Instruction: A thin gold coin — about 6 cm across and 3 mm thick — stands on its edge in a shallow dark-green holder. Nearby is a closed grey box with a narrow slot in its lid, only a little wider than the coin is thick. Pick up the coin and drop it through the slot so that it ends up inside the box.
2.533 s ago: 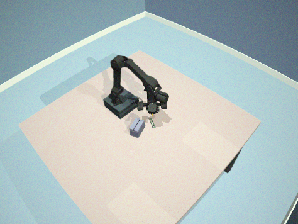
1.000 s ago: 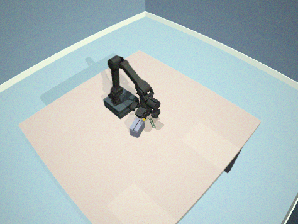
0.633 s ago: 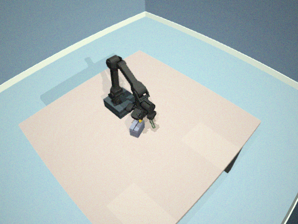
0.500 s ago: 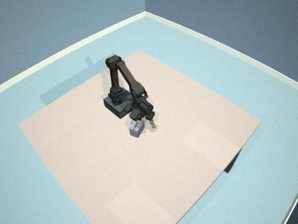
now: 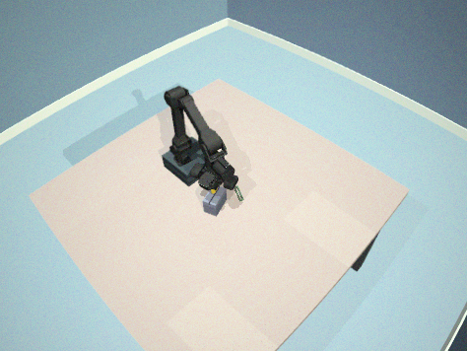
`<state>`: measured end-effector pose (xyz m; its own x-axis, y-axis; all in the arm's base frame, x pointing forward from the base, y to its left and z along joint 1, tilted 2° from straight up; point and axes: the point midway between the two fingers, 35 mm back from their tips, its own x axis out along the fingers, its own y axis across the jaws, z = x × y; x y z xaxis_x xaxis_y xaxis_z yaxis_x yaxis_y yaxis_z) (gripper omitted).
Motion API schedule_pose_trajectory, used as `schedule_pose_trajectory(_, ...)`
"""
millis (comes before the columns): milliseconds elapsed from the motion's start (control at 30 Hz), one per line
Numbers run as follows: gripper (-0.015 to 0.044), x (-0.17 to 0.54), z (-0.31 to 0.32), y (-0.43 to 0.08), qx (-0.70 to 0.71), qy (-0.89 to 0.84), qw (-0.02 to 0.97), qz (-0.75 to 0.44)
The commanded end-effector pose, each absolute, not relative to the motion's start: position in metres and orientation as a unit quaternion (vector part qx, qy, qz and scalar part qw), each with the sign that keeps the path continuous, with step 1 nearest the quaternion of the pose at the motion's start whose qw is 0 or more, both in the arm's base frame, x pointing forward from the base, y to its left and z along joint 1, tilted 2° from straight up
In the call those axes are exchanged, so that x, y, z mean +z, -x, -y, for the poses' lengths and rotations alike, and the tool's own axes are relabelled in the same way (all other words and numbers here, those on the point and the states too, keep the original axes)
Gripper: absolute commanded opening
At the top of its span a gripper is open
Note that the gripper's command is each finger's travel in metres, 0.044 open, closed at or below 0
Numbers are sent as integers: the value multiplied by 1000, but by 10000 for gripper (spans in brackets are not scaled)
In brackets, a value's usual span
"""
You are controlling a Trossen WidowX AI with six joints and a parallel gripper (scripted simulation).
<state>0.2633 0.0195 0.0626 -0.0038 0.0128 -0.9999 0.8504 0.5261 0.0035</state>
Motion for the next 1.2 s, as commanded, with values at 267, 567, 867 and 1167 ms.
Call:
schedule_pose_trajectory(267, 0, 62, -18, -263, -342, -349, 614, -620)
schedule_pose_trajectory(567, 0, 60, -12, -260, -337, -343, 617, -623)
schedule_pose_trajectory(867, 0, 61, -14, -260, -338, -346, 617, -621)
schedule_pose_trajectory(1167, 0, 60, -14, -261, -338, -347, 617, -621)
